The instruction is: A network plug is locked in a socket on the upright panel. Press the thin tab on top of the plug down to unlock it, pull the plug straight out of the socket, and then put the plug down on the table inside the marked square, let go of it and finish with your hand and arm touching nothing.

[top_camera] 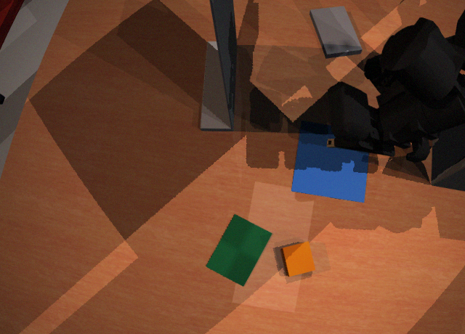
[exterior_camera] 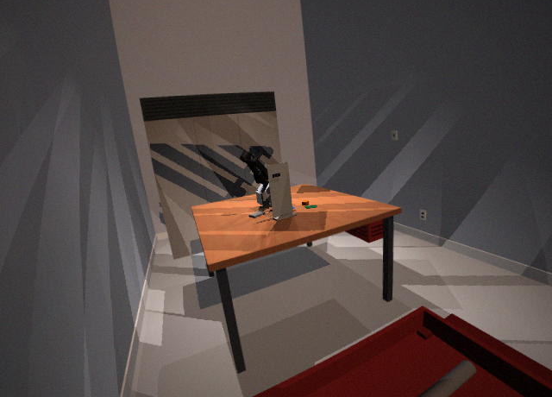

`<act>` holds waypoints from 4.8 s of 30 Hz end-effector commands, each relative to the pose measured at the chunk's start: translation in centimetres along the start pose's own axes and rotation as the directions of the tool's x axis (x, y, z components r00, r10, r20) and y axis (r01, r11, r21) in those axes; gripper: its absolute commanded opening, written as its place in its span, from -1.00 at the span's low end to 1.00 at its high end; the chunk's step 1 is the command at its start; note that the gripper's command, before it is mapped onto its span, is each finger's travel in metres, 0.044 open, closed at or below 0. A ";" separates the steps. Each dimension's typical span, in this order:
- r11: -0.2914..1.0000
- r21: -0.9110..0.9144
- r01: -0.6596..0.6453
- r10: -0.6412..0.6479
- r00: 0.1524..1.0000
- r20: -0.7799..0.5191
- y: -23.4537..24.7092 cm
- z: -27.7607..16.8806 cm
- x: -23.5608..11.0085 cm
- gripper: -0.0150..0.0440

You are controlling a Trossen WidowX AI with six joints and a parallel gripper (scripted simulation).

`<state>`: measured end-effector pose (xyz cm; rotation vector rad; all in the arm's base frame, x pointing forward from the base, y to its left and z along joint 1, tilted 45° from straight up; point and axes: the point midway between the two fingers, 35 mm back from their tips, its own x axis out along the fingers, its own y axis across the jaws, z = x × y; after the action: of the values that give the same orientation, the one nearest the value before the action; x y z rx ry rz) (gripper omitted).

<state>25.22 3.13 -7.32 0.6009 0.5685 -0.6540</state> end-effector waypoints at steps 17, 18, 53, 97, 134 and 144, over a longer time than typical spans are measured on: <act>1.000 -0.001 0.015 -0.015 1.000 0.007 -1.1 -0.1 1.1 -0.49; 1.000 -0.001 0.015 -0.015 1.000 0.006 -1.1 -0.1 1.2 -0.49; 1.000 -0.001 0.017 -0.017 1.000 0.005 -2.5 -0.1 3.3 -0.49; 1.000 -0.005 0.015 -0.015 1.000 0.011 -4.3 0.3 5.1 -0.49; 1.000 -0.001 0.015 -0.015 1.000 0.011 -4.0 0.1 3.0 0.04; 1.000 -0.002 0.015 -0.015 1.000 0.009 -4.0 0.0 2.2 0.04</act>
<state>23.97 -0.37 -10.35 0.5870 0.5715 -0.6694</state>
